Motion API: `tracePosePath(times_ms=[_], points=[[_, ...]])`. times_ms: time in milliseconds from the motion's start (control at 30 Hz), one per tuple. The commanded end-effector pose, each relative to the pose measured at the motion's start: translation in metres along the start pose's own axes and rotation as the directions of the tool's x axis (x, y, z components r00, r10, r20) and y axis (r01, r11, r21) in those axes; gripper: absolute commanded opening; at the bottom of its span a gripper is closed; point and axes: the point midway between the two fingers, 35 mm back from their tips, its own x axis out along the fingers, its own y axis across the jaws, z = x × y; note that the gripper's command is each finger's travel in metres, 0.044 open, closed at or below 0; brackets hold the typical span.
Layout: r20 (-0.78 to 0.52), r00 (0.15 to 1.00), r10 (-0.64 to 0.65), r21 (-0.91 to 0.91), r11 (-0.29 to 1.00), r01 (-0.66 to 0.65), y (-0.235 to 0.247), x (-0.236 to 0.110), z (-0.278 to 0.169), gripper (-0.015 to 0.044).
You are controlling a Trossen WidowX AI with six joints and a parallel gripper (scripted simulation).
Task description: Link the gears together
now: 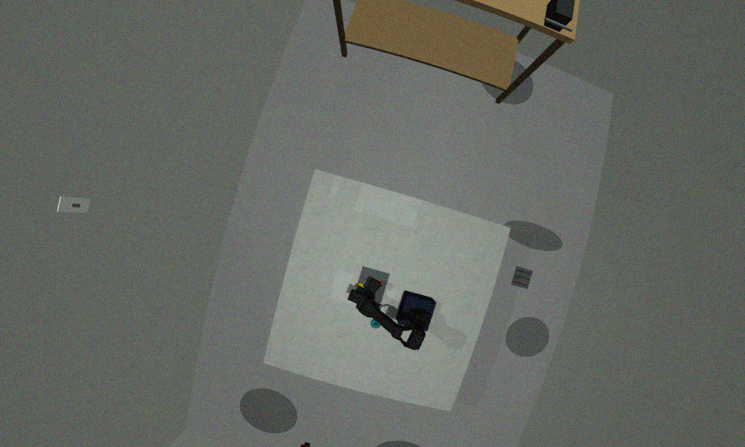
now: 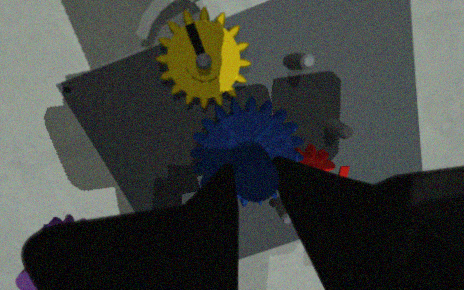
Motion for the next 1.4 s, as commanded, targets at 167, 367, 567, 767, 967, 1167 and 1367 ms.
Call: tracePosePath(times_ms=[167,367,567,767,967,1167,1367], points=[[-0.003,1.000,0.003,-0.118,0.993,-0.003,-0.001,0.005,-0.001,0.0000],[-0.003,1.000,0.003,-0.088,0.996,-0.003,0.000,0.012,0.000,0.0000],[-0.003,1.000,0.003,-0.005,1.000,-0.003,0.001,0.011,0.000,0.0000],[-0.003,1.000,0.003,0.126,0.992,-0.002,0.000,0.011,-0.001,0.0000],[-0.003,1.000,0.003,0.190,0.982,-0.002,-0.001,0.011,0.000,0.0000],[-0.003,1.000,0.003,0.152,0.988,-0.002,0.000,0.012,0.000,0.0000],[-0.003,1.000,0.003,0.054,0.999,-0.003,0.001,0.012,-0.001,0.0000]])
